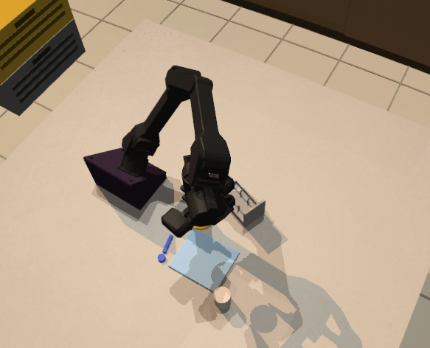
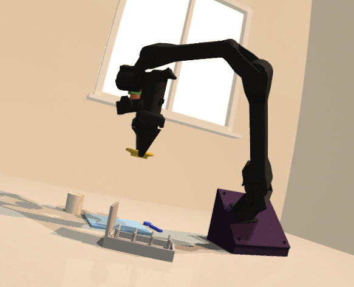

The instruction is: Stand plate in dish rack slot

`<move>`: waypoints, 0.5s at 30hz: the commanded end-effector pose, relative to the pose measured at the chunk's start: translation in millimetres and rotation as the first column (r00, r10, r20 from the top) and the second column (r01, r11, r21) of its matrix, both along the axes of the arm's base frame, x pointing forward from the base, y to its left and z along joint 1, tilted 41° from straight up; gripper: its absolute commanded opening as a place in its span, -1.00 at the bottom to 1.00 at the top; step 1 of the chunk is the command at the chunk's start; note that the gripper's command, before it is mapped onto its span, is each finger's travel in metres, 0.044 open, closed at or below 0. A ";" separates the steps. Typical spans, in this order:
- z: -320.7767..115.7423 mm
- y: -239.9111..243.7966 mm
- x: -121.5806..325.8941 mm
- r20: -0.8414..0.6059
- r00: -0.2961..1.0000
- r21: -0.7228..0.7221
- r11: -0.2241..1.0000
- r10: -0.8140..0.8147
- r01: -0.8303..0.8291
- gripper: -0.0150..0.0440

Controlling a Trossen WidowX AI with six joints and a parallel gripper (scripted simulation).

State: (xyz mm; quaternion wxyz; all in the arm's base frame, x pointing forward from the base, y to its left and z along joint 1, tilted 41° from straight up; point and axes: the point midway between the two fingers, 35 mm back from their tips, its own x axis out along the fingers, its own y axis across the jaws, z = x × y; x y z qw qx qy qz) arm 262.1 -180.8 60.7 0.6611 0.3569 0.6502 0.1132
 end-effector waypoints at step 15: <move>53.7 57.3 -5.1 -0.371 0.818 -0.029 0.886 -0.440 0.463 -0.49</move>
